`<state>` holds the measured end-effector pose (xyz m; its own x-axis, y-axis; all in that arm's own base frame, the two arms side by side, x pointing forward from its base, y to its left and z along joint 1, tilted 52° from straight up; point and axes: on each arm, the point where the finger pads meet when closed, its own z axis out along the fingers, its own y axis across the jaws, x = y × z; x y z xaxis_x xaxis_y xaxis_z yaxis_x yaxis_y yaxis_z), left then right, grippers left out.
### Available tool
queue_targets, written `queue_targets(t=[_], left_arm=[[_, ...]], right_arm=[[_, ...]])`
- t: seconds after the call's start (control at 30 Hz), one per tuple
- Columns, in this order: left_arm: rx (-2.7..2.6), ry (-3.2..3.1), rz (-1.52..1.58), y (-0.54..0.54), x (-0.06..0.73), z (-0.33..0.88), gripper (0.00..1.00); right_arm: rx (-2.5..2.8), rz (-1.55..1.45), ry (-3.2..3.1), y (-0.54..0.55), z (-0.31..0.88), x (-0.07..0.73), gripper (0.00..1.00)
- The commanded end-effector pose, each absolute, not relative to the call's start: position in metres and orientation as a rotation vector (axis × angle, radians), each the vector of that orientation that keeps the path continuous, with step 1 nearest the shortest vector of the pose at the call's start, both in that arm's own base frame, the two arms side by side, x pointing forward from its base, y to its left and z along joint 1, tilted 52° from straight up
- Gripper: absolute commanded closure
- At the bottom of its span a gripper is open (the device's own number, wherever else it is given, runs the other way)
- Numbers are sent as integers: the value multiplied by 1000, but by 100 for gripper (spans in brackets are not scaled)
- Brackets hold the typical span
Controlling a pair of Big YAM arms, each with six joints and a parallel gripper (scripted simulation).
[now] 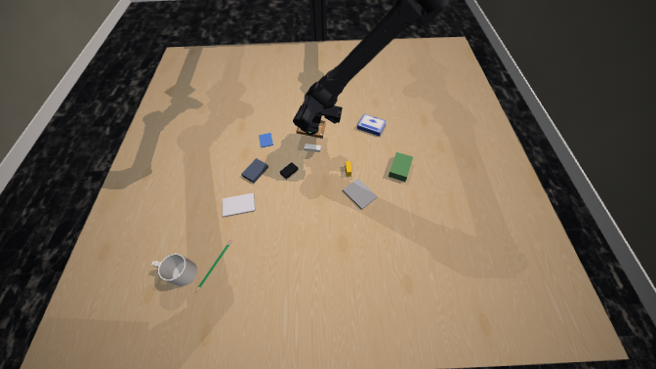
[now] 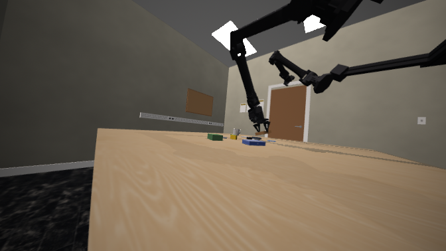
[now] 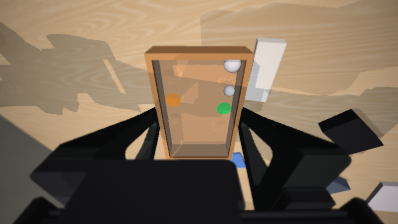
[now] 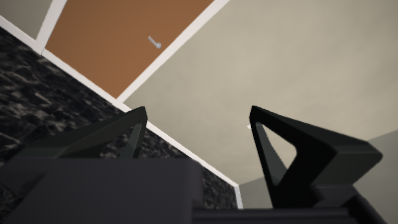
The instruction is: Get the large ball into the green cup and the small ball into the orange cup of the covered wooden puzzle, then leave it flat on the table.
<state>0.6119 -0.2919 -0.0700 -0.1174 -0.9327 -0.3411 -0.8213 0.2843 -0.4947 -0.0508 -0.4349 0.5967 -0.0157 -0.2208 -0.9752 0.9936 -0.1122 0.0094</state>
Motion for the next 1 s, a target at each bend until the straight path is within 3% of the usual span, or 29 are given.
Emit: queue_targets(t=[0.0,0.97], left_arm=[[-1553,1983,-292,-284,624,-47,30],[-1401,1877,-347,-306,603,-74,30]], right_arm=[[1093,-1434,955,-424,626,-58,0],[1093,-1434,955,-424,626,-58,0]])
